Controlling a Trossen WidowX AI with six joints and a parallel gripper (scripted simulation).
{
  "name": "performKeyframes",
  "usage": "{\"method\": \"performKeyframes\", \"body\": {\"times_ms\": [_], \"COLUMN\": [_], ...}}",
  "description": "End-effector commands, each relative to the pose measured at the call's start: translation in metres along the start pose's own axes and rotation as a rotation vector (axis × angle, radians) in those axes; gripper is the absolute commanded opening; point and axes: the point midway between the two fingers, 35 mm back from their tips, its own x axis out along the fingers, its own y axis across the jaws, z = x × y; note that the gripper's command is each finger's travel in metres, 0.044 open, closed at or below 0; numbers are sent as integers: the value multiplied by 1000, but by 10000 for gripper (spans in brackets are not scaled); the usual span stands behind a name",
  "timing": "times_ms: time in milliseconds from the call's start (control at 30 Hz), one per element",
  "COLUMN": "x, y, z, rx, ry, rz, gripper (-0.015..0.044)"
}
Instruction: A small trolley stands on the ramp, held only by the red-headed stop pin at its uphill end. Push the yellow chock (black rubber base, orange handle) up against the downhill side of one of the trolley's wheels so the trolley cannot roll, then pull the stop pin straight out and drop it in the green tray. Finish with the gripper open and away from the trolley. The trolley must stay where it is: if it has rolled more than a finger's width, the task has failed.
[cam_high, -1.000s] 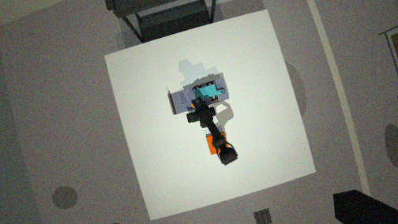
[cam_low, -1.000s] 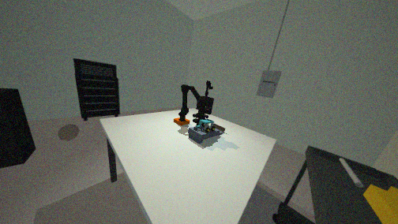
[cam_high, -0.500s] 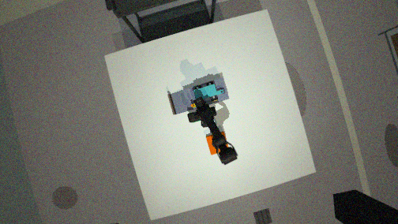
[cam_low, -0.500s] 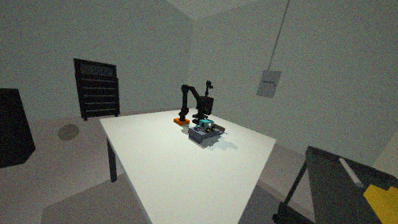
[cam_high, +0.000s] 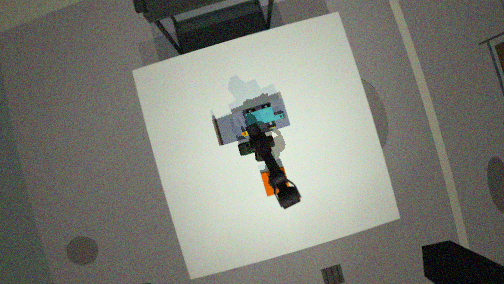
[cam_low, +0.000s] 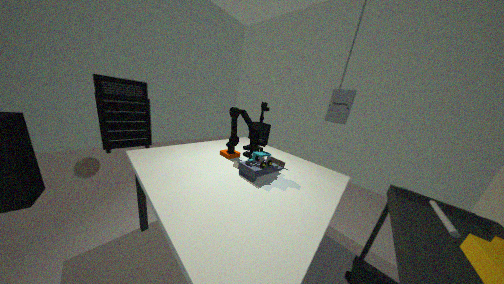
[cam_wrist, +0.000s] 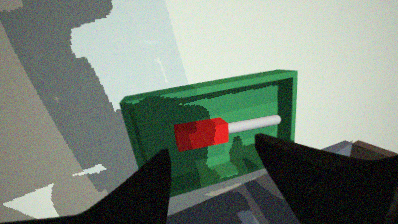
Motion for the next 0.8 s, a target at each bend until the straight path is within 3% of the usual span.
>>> {"method": "performKeyframes", "body": {"times_ms": [0, 200, 433, 567, 767], "x": [0, -1, -26, -36, -52], "y": [0, 0, -4, -6, -8], "z": [0, 0, 2, 2, 2], "rx": [0, 0, -4, -4, -4], "ry": [1, 1, -3, -2, -2], "rz": [-1, -1, -4, -4, -4], "gripper": [340, 340, 340, 440, 440]}}
